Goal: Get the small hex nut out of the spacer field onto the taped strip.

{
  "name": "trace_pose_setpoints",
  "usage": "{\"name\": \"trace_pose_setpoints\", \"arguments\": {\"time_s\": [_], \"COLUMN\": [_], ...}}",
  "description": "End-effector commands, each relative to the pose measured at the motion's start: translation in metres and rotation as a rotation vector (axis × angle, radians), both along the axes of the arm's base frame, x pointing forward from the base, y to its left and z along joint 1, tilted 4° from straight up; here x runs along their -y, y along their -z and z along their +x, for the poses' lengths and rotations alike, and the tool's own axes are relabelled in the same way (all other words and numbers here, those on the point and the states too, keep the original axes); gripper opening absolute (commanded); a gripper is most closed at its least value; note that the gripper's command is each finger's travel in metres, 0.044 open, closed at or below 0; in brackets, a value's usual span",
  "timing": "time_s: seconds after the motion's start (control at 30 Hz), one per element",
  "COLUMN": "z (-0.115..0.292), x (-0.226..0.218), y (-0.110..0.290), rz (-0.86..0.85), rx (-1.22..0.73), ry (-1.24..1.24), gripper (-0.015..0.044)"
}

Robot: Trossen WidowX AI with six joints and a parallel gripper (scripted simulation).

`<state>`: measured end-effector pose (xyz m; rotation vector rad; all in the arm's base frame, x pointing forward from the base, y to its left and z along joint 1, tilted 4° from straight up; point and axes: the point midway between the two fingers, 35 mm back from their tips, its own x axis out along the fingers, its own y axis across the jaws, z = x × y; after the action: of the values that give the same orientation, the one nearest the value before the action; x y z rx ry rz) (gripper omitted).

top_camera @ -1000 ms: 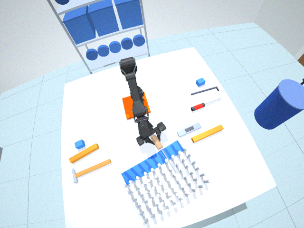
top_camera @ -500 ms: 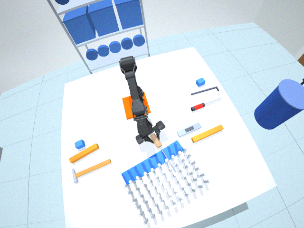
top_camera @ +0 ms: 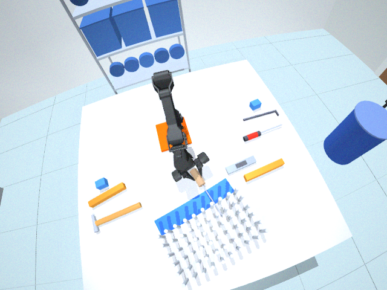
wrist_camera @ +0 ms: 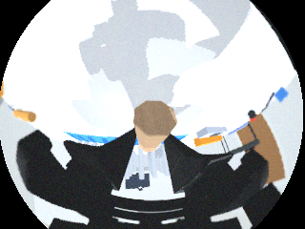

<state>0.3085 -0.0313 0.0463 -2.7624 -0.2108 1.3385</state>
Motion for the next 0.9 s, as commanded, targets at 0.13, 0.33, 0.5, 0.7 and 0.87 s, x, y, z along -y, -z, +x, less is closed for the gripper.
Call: {"name": "trace_pose_setpoints", "arguments": {"time_s": [0.13, 0.33, 0.5, 0.7, 0.87], "z": [-0.007, -0.011, -0.014, -0.017, -0.020], "x": [-0.001, 0.000, 0.000, 0.000, 0.001], "y": [0.000, 0.000, 0.001, 0.001, 0.001], "rz": [0.000, 0.000, 0.000, 0.000, 0.000], "rx": [0.001, 0.001, 0.000, 0.000, 0.000], "ry": [-0.005, -0.005, -0.005, -0.005, -0.005], "gripper": [0.0000, 0.0000, 0.0000, 0.0000, 0.0000]}}
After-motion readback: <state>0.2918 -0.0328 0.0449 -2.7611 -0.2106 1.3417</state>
